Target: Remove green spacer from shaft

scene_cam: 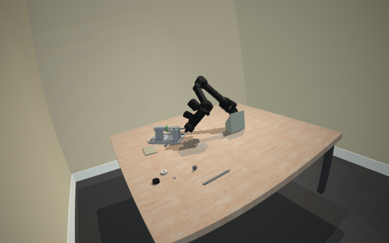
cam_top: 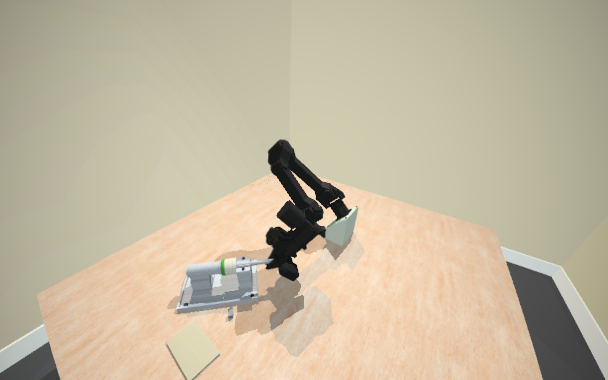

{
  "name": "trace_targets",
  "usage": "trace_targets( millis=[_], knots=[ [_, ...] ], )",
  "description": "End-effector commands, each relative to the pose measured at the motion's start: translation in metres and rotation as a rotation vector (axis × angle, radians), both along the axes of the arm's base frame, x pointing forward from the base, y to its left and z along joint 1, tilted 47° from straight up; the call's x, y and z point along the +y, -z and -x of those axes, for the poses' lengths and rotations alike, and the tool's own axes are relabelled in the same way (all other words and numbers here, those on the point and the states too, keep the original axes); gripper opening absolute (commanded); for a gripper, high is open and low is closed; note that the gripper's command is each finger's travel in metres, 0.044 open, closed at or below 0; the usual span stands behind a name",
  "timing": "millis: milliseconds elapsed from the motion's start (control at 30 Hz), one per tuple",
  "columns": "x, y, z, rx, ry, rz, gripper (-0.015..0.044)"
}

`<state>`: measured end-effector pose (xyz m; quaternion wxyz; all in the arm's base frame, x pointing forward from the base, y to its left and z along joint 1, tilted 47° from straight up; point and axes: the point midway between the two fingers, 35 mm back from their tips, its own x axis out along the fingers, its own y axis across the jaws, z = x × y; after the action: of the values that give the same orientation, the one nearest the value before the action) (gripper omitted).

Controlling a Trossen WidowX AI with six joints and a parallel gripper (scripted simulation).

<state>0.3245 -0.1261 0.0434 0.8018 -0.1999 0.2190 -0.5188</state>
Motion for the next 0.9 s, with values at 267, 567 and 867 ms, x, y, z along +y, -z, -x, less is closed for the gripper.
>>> trace_targets(
  millis=[267, 567, 867],
  knots=[
    [0.0013, 0.0006, 0.0013, -0.005, 0.002, -0.001, 0.0000],
    [0.0017, 0.0010, 0.0017, -0.005, 0.002, -0.001, 0.0000],
    [0.0021, 0.0014, 0.0022, -0.005, 0.002, -0.001, 0.0000]
  ],
)
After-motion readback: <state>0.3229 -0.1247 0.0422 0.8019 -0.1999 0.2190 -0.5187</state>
